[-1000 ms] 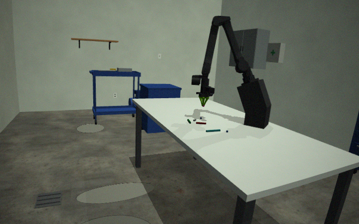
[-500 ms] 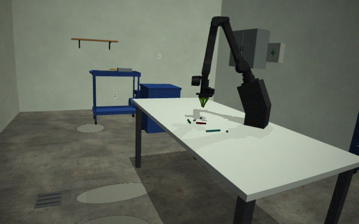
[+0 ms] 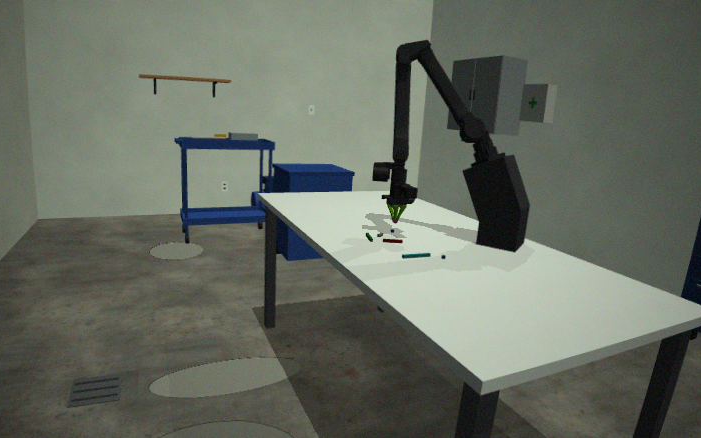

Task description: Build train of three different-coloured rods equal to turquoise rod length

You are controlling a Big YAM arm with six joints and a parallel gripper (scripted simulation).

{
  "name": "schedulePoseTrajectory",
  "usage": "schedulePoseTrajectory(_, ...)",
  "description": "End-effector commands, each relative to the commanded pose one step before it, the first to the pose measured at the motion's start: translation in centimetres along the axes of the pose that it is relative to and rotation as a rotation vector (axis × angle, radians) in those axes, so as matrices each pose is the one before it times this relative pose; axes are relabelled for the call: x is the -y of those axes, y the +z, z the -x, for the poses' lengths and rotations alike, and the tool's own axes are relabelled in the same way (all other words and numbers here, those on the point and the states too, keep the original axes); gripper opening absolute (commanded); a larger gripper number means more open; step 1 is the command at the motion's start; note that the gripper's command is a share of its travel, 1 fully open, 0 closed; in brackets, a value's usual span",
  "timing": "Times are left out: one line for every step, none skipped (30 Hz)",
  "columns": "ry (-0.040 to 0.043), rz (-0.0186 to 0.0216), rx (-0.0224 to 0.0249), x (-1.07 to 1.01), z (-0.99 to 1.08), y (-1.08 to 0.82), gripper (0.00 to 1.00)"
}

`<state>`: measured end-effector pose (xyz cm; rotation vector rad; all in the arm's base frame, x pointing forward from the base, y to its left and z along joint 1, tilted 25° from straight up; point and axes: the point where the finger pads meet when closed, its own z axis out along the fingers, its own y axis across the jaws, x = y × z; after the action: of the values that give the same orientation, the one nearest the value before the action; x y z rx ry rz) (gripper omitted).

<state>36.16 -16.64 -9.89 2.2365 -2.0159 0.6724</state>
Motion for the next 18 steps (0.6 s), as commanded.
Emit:
schedulePoseTrajectory(-0.00127, -0.00449, -0.00247, -0.077, -0.335, 1.576, 0.04)
schedulePoseTrajectory(-0.00003, 0.00014, -0.00001, -0.014, 0.000, 0.359, 0.04)
schedulePoseTrajectory(-0.00003, 0.00013, -0.00002, -0.013, 0.000, 0.325, 0.04)
schedulePoseTrajectory(-0.00002, 0.00012, -0.00004, -0.012, 0.000, 0.289, 0.04)
schedulePoseTrajectory(-0.00002, 0.00012, -0.00005, -0.009, -0.001, 0.250, 0.04)
schedulePoseTrajectory(-0.00002, 0.00011, -0.00006, -0.010, 0.000, 0.210, 0.04)
schedulePoseTrajectory(-0.00001, 0.00010, -0.00006, -0.006, -0.001, 0.169, 0.04)
schedulePoseTrajectory(0.00000, 0.00000, 0.00000, 0.000, 0.000, 0.000, 0.04)
schedulePoseTrajectory(0.00000, 0.00000, 0.00000, 0.000, 0.000, 0.000, 0.04)
schedulePoseTrajectory(-0.00725, -0.00286, 0.00298, 0.068, 0.432, -0.106, 0.04)
schedulePoseTrajectory(0.00163, 0.00241, 0.00069, -0.043, -0.036, 0.249, 0.04)
schedulePoseTrajectory(0.00241, -0.00116, -0.00174, 0.079, -0.127, 0.083, 0.04)
schedulePoseTrajectory(0.00145, 0.00034, -0.00031, -0.021, -0.033, 0.039, 0.04)
schedulePoseTrajectory(0.00039, 0.00191, 0.00096, -0.123, 0.051, 0.005, 0.04)
schedulePoseTrajectory(-0.00035, 0.00224, 0.00118, -0.142, 0.073, -0.011, 0.04)
schedulePoseTrajectory(-0.00024, 0.00101, 0.00057, -0.064, 0.035, -0.006, 0.04)
schedulePoseTrajectory(-0.00001, 0.00004, 0.00003, -0.003, 0.002, 0.000, 0.04)
schedulePoseTrajectory(0.00010, 0.00000, 0.00000, 0.000, 0.000, 0.000, 0.04)
